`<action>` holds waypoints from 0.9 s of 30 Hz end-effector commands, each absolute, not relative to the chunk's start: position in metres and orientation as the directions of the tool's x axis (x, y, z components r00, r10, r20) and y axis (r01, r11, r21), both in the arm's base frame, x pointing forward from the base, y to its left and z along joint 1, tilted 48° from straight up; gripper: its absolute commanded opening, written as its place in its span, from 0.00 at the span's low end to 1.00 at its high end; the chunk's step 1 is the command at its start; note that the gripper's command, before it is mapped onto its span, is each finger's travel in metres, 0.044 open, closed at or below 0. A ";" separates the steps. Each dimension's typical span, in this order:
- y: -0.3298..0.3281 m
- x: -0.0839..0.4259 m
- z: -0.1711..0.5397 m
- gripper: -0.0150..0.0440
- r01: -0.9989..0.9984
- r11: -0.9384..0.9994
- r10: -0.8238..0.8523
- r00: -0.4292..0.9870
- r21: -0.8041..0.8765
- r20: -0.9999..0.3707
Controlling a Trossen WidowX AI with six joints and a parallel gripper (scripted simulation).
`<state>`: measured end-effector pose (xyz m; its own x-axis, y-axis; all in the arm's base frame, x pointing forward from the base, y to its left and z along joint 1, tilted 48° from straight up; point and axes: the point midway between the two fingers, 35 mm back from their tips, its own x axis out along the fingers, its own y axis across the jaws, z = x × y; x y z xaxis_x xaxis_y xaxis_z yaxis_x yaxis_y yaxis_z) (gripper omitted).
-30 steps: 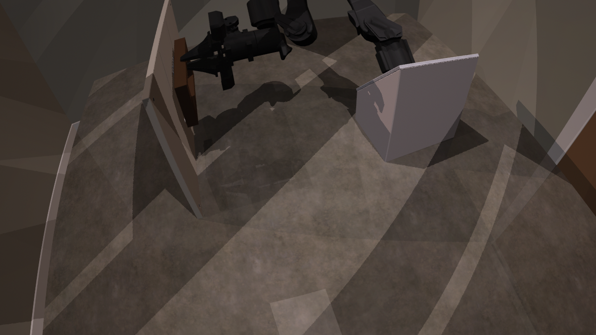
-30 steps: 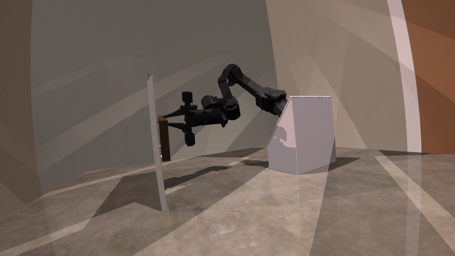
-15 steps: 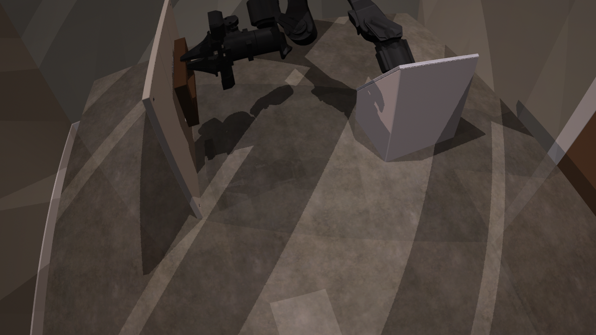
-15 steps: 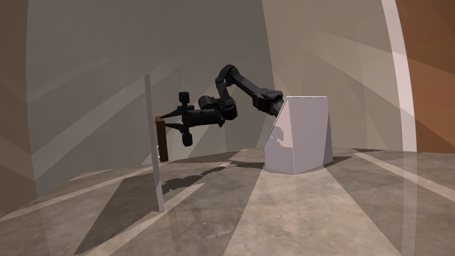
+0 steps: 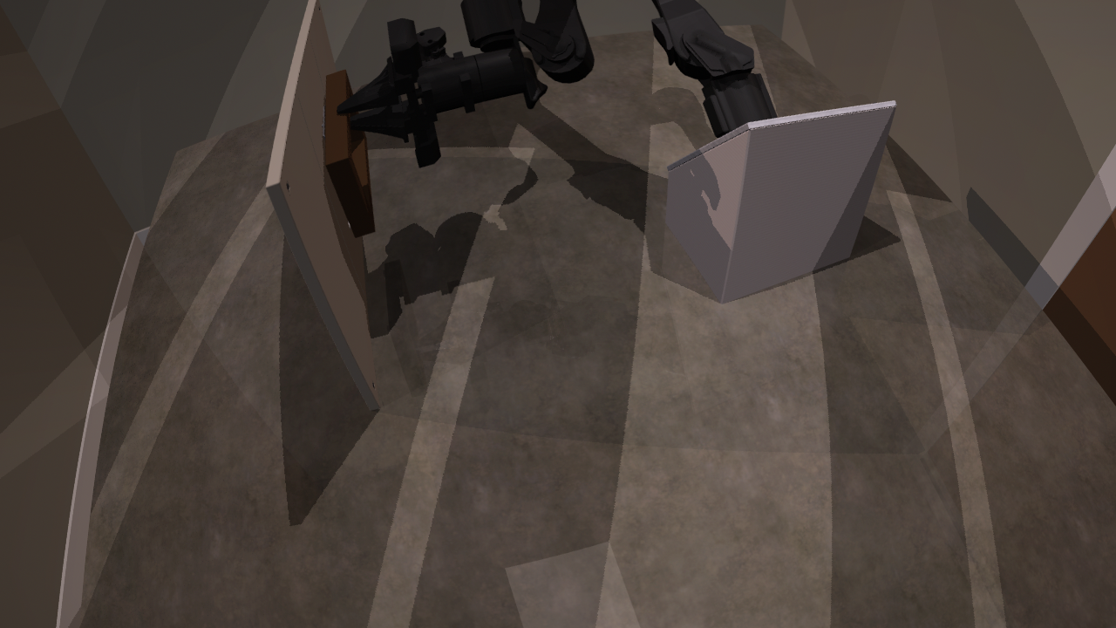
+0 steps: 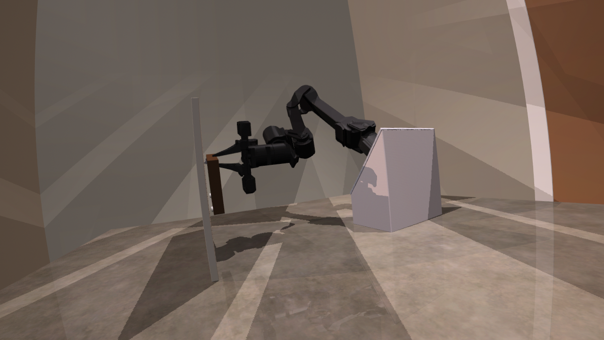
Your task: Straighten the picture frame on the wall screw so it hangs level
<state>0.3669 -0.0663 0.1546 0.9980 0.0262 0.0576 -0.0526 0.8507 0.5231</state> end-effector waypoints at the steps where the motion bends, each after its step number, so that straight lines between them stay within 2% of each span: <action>1: -0.060 0.367 0.158 0.25 -0.072 0.853 0.043 0.997 0.517 0.067; 27: -0.060 0.366 0.160 0.25 -0.072 0.853 0.043 0.997 0.517 0.067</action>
